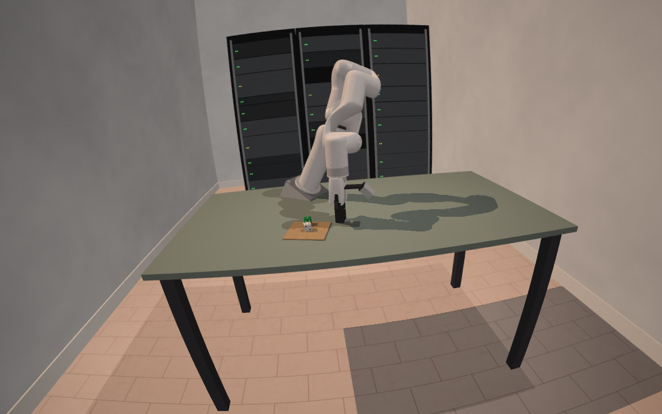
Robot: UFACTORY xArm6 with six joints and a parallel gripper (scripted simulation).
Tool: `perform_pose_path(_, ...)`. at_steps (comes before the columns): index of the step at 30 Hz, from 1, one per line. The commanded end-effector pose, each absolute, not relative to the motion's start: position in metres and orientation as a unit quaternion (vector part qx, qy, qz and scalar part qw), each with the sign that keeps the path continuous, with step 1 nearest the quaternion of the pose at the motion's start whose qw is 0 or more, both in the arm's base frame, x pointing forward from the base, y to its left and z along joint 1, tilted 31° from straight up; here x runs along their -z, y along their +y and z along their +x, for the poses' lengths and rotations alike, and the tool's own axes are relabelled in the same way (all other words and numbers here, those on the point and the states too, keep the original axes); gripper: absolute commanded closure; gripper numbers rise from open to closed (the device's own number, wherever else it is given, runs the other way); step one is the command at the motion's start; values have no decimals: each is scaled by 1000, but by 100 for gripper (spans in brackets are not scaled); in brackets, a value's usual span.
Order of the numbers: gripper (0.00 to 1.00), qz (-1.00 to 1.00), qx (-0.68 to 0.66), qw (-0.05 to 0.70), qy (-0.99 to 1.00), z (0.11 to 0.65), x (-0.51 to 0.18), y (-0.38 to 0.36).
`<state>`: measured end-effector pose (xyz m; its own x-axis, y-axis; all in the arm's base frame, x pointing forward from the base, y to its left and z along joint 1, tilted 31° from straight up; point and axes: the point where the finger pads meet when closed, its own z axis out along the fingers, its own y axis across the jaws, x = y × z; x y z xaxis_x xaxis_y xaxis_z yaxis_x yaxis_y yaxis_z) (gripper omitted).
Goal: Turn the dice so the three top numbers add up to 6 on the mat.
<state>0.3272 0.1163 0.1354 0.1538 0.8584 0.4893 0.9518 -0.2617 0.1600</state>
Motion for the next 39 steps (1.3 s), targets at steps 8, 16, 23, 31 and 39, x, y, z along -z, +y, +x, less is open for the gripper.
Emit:
perform_pose_path(8,79,-754,252,92,-600,317,-173,98)
perform_pose_path(16,79,-754,252,92,-600,306,-209,79)
perform_pose_path(23,79,-754,252,92,-600,301,-222,72)
perform_pose_path(31,79,-754,252,92,-600,301,-222,72)
perform_pose_path(39,79,-820,237,121,-507,323,-226,56)
